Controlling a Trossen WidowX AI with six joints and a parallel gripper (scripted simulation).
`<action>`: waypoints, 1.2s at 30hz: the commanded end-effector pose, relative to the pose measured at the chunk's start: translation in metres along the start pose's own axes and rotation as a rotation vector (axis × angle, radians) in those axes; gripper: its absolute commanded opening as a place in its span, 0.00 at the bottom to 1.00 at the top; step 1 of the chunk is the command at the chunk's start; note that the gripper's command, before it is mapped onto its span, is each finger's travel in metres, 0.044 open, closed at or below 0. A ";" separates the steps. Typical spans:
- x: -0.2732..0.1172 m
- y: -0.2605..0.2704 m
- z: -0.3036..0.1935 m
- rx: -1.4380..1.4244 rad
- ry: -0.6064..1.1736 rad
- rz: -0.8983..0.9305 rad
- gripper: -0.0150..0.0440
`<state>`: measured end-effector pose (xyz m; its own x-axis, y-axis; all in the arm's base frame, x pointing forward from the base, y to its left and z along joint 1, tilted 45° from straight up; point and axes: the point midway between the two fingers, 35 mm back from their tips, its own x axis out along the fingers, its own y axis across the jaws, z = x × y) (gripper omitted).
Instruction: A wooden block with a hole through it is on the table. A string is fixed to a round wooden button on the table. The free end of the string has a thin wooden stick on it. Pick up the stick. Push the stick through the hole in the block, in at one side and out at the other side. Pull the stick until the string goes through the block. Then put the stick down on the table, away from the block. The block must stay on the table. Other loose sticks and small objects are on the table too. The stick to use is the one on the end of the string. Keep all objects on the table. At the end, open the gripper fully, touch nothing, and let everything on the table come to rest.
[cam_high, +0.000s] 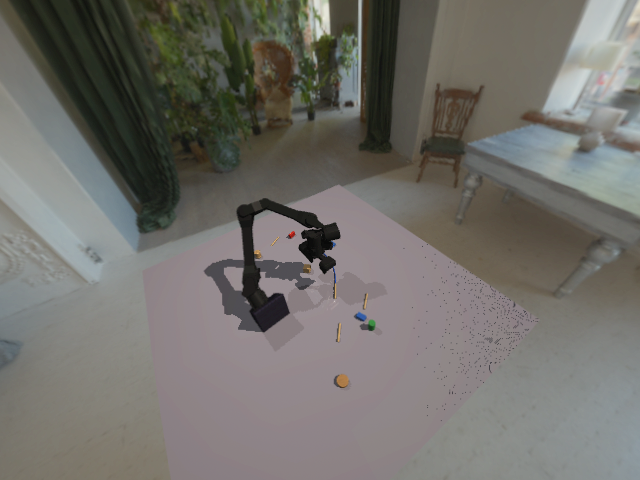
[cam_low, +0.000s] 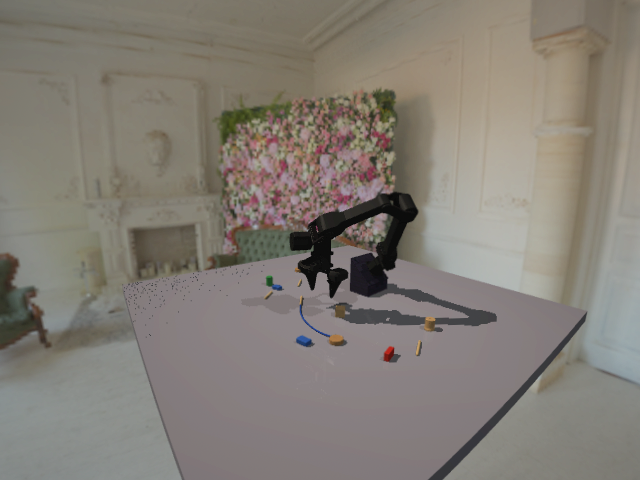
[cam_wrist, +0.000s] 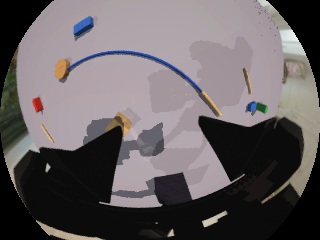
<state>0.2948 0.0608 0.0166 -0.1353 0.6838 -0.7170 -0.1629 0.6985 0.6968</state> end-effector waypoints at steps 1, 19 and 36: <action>-0.002 -0.039 0.012 0.916 -0.008 -0.017 1.00; 0.002 -0.084 0.017 2.138 0.000 0.001 1.00; 0.003 -0.090 0.018 2.319 0.002 0.003 1.00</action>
<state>0.3243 0.0048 -0.0470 -0.1328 0.6905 -0.7110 0.8444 -0.2968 -0.4459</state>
